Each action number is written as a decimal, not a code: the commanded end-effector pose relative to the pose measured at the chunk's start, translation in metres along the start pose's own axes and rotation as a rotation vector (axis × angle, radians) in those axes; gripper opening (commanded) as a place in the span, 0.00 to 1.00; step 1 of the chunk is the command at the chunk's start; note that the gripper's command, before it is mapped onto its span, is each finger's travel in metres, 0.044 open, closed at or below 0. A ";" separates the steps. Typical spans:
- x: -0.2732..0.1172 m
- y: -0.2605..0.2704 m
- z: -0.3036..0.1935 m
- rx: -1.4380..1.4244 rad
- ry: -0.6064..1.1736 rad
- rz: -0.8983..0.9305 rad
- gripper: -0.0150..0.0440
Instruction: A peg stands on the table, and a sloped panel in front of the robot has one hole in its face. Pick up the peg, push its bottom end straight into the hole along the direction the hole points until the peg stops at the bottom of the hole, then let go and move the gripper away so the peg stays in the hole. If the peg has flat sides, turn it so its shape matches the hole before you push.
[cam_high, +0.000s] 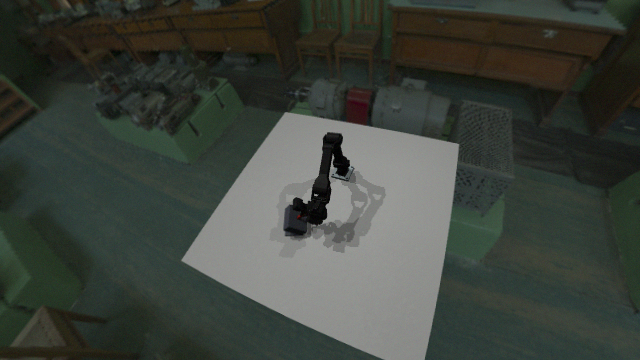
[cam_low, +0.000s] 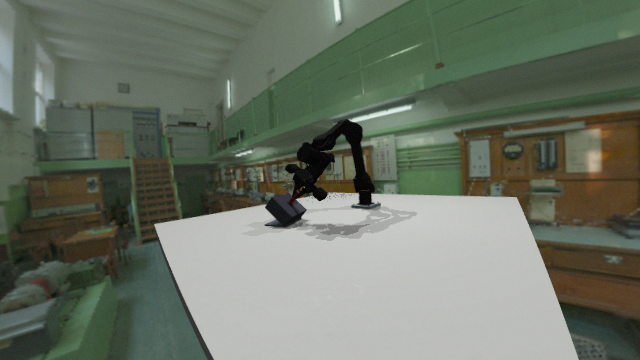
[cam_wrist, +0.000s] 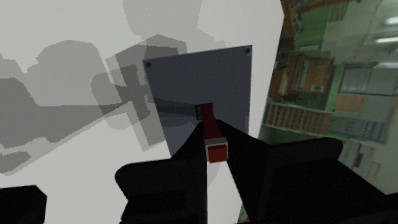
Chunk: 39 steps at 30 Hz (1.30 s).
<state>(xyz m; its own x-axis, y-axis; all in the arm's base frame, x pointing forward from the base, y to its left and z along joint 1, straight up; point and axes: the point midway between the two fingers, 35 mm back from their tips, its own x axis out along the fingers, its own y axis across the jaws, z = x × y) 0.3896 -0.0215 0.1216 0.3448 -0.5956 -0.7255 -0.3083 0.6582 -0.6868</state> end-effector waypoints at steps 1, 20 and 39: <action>0.003 0.001 0.000 -0.006 -0.001 0.003 0.25; 0.013 0.000 0.000 -0.006 -0.001 0.002 0.25; 0.015 0.001 0.000 0.000 0.000 -0.001 0.25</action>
<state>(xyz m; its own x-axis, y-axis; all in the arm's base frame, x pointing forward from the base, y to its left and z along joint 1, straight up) 0.3946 -0.0303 0.1098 0.3450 -0.5962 -0.7249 -0.3078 0.6577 -0.6875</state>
